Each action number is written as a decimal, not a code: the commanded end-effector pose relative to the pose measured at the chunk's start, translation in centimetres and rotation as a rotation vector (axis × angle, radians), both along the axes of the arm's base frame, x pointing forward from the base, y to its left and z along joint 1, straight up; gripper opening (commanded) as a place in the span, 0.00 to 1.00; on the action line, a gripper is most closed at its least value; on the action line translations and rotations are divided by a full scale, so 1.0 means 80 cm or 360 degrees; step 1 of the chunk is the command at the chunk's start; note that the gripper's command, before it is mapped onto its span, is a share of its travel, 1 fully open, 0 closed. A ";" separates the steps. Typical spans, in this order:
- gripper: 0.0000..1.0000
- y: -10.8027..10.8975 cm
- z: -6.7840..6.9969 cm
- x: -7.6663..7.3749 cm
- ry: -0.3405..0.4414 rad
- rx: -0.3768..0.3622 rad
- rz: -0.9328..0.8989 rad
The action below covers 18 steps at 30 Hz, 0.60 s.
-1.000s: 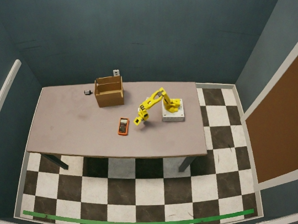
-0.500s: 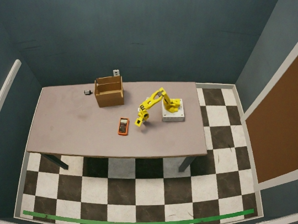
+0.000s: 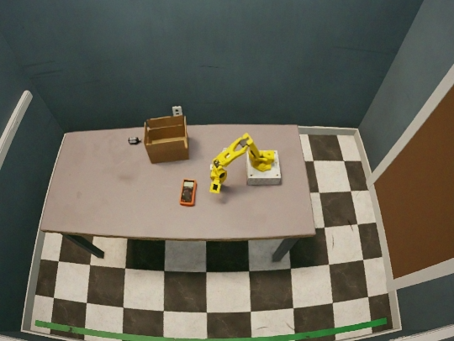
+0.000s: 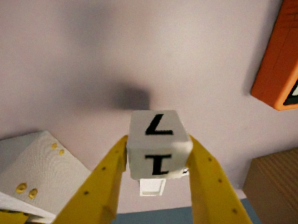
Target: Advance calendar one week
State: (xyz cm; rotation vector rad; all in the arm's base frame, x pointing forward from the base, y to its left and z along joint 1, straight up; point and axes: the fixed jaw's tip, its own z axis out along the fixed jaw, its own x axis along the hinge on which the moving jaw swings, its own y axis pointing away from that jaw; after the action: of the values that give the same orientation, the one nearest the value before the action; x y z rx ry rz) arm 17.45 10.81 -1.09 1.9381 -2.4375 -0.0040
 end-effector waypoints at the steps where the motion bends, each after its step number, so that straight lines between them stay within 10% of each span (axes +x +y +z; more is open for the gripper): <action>1: 0.00 0.000 0.004 0.006 -0.0034 0.0025 0.0168; 18: 0.00 -0.009 0.002 0.010 -0.0026 0.0035 0.1054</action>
State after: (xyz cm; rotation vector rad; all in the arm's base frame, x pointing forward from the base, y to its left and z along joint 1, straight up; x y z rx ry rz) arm 17.75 10.10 -1.07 2.5407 -1.8120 -0.0129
